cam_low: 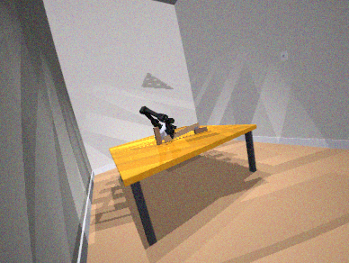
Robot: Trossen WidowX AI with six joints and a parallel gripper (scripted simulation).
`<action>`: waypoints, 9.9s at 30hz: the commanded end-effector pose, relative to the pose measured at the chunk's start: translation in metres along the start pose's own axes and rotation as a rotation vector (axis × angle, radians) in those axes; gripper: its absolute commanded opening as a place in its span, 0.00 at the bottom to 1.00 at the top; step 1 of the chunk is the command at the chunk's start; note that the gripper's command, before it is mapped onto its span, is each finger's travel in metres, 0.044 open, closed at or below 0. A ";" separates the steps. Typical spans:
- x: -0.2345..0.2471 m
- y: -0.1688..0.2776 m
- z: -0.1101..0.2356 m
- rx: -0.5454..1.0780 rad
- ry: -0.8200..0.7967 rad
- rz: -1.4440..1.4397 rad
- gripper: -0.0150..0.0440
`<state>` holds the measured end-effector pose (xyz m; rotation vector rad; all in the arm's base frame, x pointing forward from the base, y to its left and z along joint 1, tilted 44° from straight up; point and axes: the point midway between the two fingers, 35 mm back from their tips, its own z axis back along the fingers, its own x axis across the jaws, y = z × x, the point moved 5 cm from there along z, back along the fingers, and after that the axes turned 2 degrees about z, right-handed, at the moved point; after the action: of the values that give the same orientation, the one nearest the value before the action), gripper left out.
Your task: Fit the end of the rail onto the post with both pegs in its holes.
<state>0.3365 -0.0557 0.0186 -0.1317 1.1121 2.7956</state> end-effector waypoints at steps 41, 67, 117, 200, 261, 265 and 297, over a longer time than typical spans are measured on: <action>0.003 -0.002 -0.001 0.008 -0.011 0.016 0.25; 0.001 -0.002 0.012 0.007 -0.011 0.015 0.25; -0.001 -0.002 0.037 0.006 -0.011 0.015 0.25; 0.003 0.003 0.038 0.006 -0.011 0.015 0.25; 0.002 0.022 0.039 0.007 -0.011 0.016 0.25; 0.002 0.024 0.039 0.007 -0.011 0.016 0.25; 0.003 0.031 0.037 0.008 -0.017 0.014 0.30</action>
<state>0.3275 -0.0522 0.0663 -0.1004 1.1250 2.7990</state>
